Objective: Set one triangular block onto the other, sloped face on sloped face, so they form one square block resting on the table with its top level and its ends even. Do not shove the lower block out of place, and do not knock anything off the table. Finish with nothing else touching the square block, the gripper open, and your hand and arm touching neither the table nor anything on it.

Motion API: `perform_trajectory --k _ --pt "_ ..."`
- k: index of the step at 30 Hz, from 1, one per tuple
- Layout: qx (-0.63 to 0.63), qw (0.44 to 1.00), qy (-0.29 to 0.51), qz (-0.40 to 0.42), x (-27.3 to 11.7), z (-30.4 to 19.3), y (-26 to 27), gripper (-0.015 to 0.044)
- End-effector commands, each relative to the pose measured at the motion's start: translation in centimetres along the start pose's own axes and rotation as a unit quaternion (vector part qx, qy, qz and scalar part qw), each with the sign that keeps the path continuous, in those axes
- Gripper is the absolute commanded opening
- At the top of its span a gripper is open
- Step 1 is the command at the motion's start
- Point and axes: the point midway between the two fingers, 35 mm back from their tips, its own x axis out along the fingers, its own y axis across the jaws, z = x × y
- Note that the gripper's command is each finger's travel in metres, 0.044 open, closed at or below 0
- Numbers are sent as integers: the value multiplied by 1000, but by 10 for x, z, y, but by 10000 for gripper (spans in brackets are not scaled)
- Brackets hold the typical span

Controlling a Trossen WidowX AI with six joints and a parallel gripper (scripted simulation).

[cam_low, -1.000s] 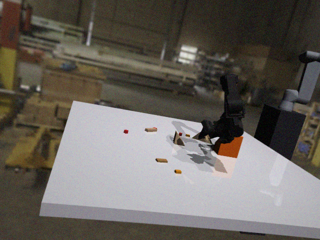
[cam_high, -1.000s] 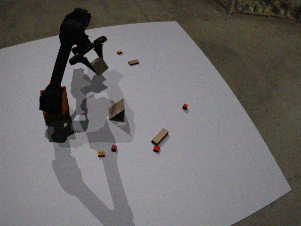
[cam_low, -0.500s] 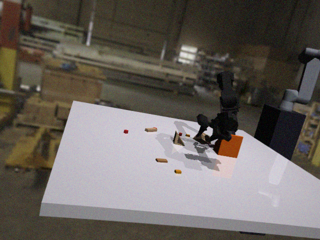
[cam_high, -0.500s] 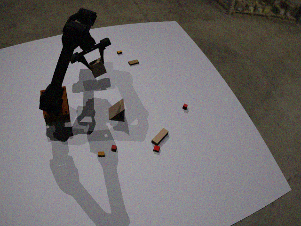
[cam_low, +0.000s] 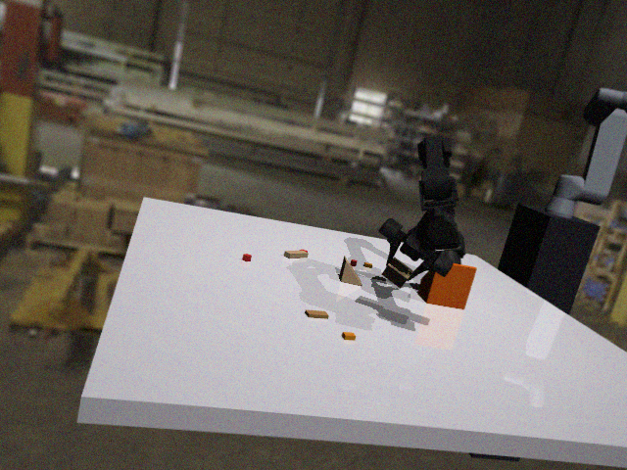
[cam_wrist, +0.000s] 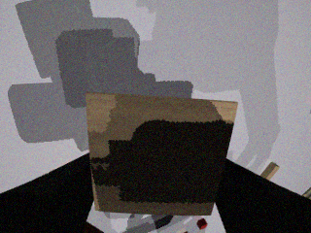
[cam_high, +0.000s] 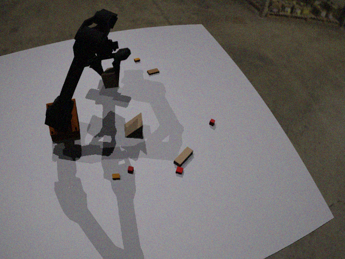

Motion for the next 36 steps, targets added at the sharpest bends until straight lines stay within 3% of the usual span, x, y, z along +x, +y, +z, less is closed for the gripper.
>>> perform_trajectory --k 1,16,36 --pt "60 998 -7 19 -1 0 -2 0" --pt "299 949 -7 98 -3 0 -7 0" --pt "560 806 28 190 -8 3 -16 0"
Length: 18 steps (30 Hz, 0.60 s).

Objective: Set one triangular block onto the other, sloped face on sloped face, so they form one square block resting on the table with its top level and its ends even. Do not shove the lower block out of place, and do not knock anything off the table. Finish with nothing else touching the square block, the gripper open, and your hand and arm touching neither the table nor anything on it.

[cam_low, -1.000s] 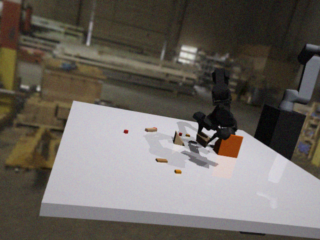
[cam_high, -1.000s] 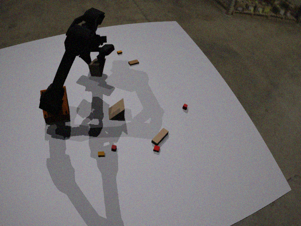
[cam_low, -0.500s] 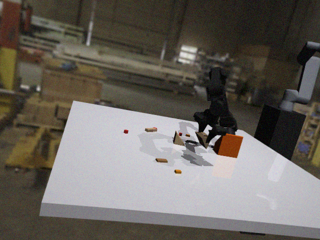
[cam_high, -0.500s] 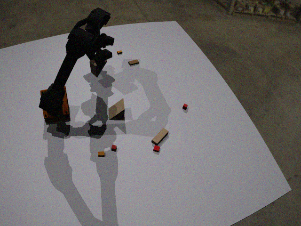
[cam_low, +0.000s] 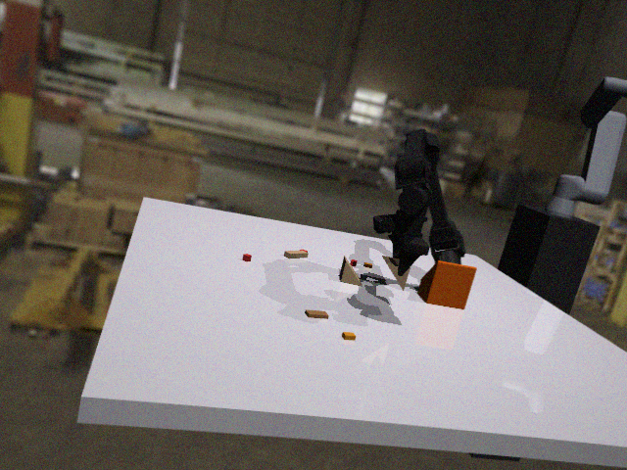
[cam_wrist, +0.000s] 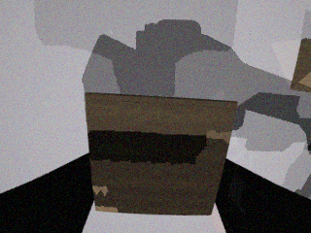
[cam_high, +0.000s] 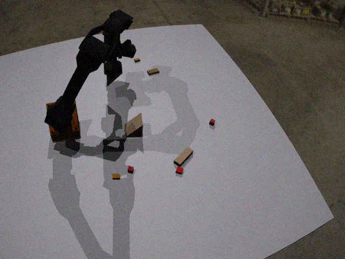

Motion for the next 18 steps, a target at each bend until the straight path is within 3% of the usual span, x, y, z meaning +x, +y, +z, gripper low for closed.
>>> perform_trajectory --k 1,18 --pt "25 1000 3 10 -2 1 1 0" --pt "24 1000 4 10 -28 11 -58 0"
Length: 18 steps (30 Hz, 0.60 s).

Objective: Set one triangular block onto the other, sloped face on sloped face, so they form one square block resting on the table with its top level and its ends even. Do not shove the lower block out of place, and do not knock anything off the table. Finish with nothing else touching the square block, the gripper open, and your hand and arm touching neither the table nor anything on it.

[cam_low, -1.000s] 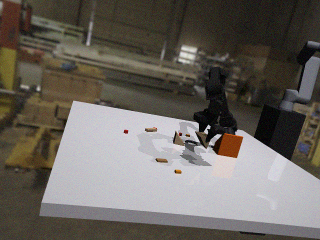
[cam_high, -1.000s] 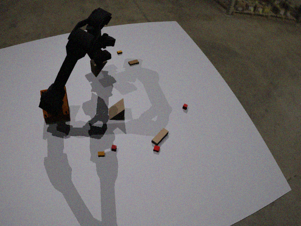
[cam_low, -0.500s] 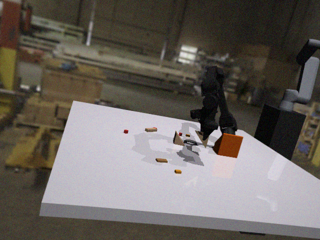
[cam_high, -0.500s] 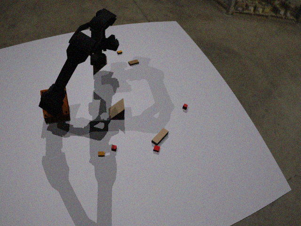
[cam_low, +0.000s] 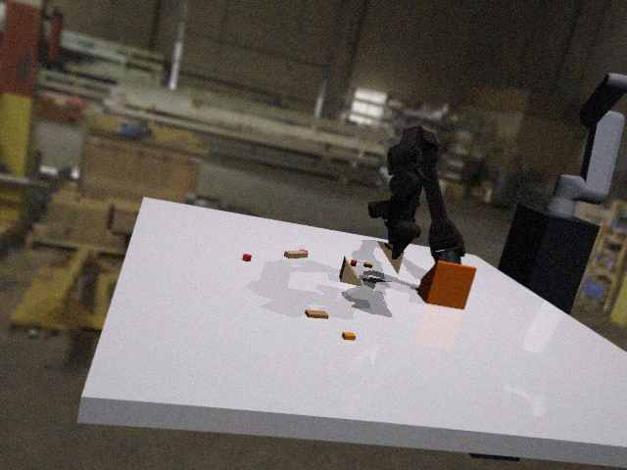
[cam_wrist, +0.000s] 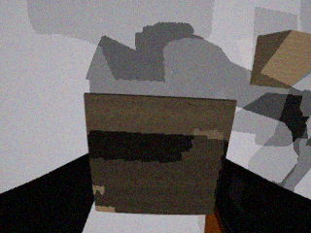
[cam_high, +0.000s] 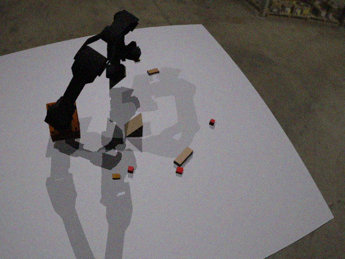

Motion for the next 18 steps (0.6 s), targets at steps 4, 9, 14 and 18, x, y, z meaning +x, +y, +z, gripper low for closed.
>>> perform_trajectory --k 4,9,14,18 --pt "-3 1000 -2 0 -11 4 -29 0" --pt "2 1000 -1 3 -17 5 -48 0" --pt "6 1000 -1 5 -22 6 -67 0" --pt "5 1000 -1 3 -26 5 -85 0"
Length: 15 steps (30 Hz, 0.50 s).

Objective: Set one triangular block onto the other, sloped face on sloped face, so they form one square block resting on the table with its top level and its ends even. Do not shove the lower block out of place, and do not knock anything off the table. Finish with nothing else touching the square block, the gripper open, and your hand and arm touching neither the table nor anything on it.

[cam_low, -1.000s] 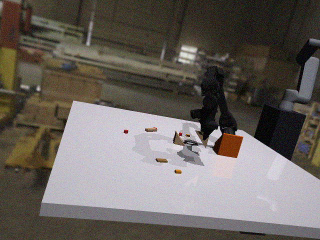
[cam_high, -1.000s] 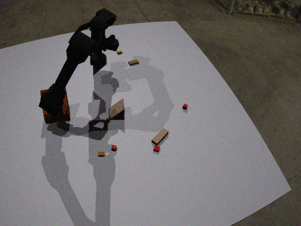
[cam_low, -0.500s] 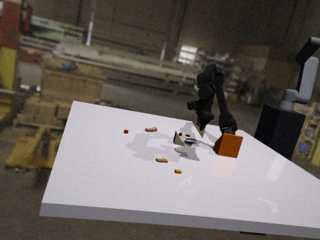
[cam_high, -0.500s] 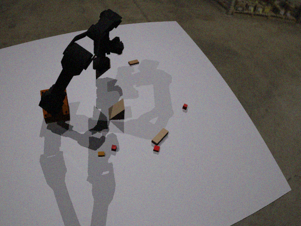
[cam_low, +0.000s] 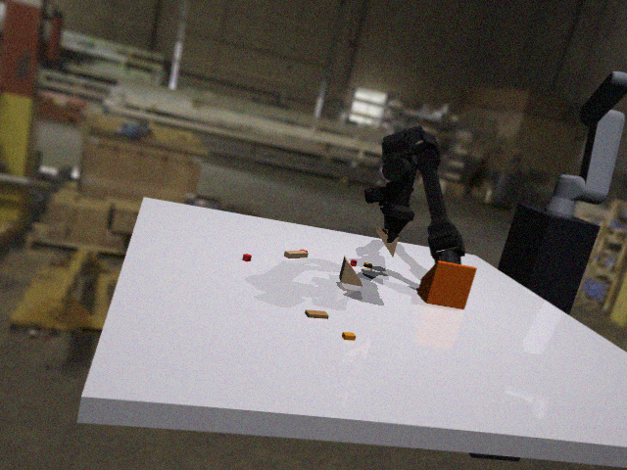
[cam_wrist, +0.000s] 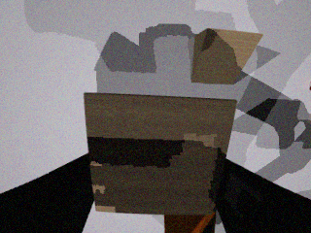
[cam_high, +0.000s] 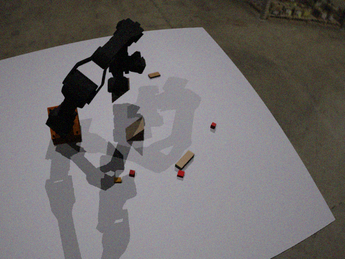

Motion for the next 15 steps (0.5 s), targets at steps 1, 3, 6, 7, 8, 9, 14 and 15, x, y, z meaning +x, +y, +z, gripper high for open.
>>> perform_trajectory --k 1,3,6,7,8,9,14,15 --pt "-3 1000 -2 -2 -4 0 -17 0" --pt "-4 1000 -2 -3 -6 -1 -26 0" --pt "-6 1000 -2 -5 -8 -2 -40 0" --pt "-7 1000 -2 -6 -9 -2 -45 0" --pt "-8 1000 -2 -6 -9 -3 -49 0" --pt "-8 1000 -2 -7 -10 -3 -54 0" --pt "-10 1000 -2 -10 -11 -6 -70 0" --pt "-10 1000 -2 -10 -11 -5 -70 0"
